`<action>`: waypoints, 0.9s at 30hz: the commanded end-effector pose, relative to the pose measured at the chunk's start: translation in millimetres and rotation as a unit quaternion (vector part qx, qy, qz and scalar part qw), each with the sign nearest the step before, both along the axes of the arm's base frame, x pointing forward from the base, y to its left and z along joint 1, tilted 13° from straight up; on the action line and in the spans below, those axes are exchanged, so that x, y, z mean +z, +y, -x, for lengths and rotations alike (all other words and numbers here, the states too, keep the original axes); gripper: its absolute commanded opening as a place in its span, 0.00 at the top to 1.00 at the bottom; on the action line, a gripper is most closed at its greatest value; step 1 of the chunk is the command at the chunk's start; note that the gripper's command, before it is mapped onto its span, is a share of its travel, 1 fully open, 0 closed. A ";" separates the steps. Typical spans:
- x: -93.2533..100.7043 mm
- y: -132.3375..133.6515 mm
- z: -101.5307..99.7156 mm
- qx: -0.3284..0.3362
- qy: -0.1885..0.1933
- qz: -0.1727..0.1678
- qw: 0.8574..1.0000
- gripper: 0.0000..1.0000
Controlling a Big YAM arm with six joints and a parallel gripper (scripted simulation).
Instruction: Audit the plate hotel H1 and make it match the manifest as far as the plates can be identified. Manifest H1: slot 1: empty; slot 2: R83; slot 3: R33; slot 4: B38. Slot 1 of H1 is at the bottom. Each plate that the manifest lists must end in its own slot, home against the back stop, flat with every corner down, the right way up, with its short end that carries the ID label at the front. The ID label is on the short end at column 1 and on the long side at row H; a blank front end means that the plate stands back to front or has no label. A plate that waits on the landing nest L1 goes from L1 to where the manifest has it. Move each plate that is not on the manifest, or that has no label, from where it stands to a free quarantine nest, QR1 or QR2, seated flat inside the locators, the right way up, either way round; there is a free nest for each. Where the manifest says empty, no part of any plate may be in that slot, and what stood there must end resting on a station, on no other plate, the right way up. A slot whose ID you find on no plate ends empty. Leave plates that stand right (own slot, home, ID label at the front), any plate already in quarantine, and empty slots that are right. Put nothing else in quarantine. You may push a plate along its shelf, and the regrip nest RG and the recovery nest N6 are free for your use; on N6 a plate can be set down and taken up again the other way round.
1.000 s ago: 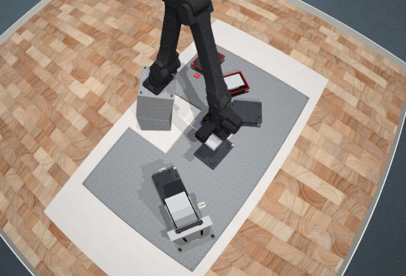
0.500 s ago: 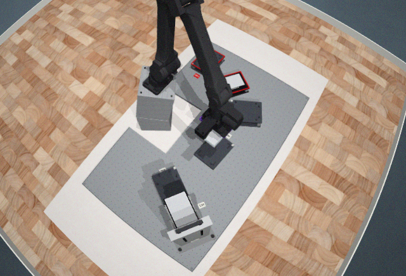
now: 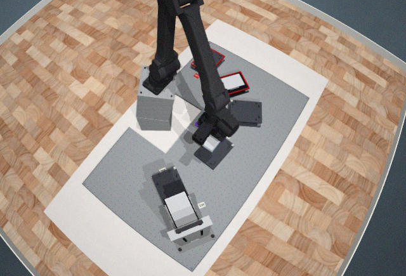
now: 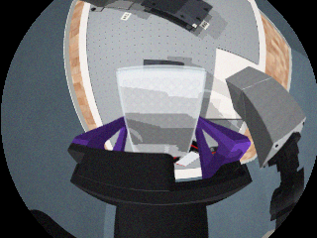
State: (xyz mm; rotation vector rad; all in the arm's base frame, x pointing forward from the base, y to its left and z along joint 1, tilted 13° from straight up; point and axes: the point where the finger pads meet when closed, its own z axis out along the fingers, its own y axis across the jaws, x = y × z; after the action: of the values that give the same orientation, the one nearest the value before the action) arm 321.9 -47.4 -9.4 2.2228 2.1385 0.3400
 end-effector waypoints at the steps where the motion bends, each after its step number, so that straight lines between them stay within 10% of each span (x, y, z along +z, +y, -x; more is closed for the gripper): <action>1: 11.1 -16.4 -18.5 0.050 -0.021 0.015 0.998 0.14; 27: 2.5 -93.2 -17.8 0.225 -0.042 0.053 0.972 0.14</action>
State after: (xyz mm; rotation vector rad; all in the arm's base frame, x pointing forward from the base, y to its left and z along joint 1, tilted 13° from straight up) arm 324.9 -123.8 -15.9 1.7361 2.4929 0.3208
